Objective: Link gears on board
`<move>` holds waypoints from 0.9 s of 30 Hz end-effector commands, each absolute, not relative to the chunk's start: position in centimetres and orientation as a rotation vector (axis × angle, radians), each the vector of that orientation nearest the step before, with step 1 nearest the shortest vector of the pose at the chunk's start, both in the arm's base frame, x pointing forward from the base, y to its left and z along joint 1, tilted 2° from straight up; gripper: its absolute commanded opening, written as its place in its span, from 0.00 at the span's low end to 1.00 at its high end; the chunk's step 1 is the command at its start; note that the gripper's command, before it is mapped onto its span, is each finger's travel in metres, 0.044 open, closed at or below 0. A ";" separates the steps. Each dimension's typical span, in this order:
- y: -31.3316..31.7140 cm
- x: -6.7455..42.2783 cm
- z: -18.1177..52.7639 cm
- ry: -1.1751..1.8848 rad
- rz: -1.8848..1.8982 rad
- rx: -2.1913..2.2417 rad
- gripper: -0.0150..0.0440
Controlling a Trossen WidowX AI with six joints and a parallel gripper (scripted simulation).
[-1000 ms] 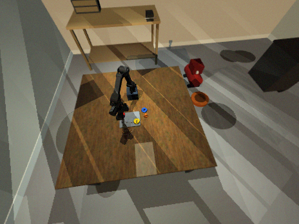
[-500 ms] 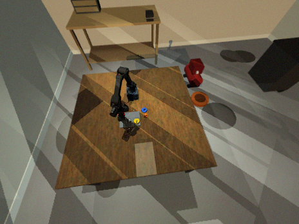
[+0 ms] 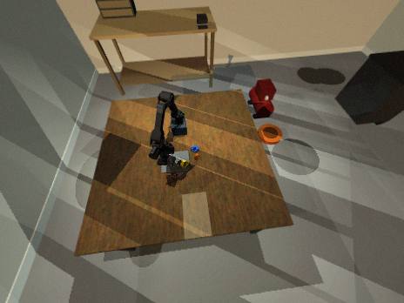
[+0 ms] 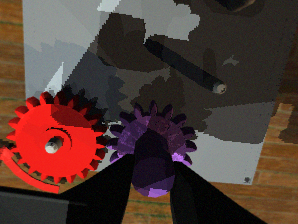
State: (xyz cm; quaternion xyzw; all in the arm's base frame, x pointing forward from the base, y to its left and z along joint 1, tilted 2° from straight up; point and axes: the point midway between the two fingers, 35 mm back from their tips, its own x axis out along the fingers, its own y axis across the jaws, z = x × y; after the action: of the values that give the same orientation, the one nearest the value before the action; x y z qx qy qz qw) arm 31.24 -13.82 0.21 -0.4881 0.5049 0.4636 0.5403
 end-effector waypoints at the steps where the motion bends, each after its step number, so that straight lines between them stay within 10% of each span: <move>1: -13.6 30.9 -1.1 1.239 1.062 -1.087 0.25; 27: -13.7 30.8 -0.1 1.103 1.274 -1.310 0.25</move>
State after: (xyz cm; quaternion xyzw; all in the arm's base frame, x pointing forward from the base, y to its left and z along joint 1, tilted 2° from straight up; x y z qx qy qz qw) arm 30.85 -13.67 0.27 -0.5272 0.4652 0.5111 0.4944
